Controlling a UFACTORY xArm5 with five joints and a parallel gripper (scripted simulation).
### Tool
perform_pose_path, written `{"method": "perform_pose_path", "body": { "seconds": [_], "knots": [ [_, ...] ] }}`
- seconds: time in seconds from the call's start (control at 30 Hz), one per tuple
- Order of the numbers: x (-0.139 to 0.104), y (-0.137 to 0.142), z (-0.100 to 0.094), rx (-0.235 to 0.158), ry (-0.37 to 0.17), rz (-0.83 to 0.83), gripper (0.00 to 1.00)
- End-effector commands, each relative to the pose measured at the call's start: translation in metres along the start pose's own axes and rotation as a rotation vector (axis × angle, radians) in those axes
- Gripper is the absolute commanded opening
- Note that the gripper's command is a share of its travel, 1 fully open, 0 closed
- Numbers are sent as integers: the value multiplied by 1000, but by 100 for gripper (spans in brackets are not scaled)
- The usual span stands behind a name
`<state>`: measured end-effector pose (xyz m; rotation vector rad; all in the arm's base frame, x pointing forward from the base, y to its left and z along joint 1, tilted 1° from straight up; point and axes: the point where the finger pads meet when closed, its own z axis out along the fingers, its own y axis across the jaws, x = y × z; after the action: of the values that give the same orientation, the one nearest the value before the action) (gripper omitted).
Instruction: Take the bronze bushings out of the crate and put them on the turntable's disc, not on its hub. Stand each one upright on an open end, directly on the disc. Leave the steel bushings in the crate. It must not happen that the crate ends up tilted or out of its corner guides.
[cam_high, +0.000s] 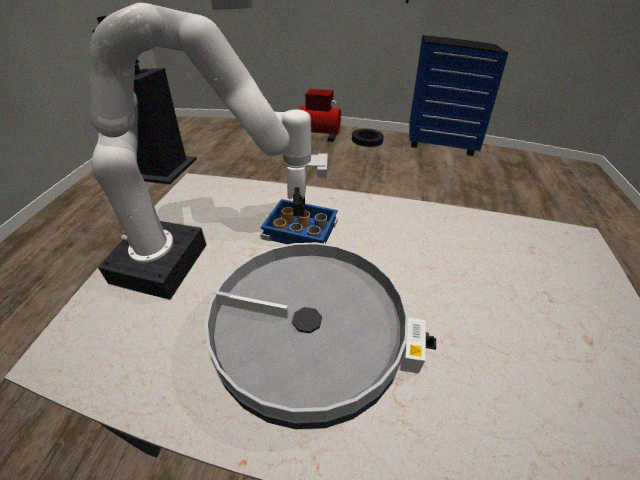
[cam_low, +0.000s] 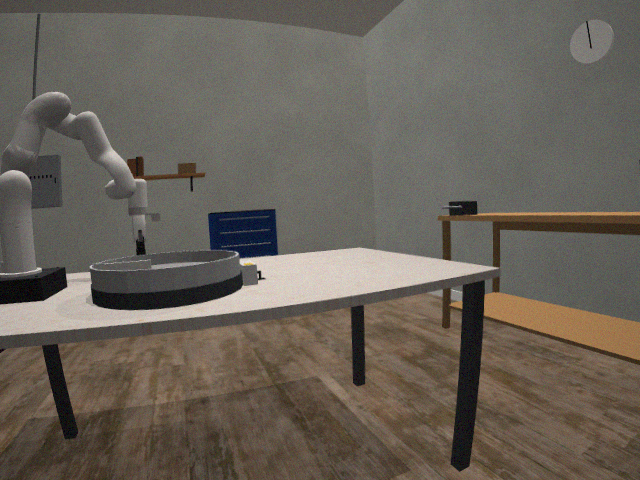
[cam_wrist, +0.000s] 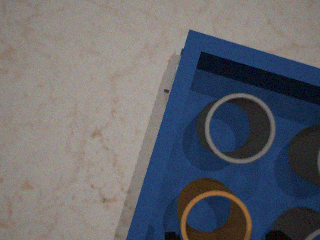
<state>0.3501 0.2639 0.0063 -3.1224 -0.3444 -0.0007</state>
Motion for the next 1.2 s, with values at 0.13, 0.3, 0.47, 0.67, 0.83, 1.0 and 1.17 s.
{"method": "perform_pose_path", "body": {
  "seconds": [0.13,0.3,0.47,0.67,0.83,1.0,1.17],
  "knots": [
    [2,-1,0,2,4,0,48],
    [2,-1,0,2,4,0,48],
    [2,-1,6,2,4,0,48],
    [2,-1,7,2,4,0,48],
    [2,-1,7,2,4,0,48],
    [2,-1,7,2,4,0,48],
    [2,-1,12,2,4,0,48]
  ]
}}
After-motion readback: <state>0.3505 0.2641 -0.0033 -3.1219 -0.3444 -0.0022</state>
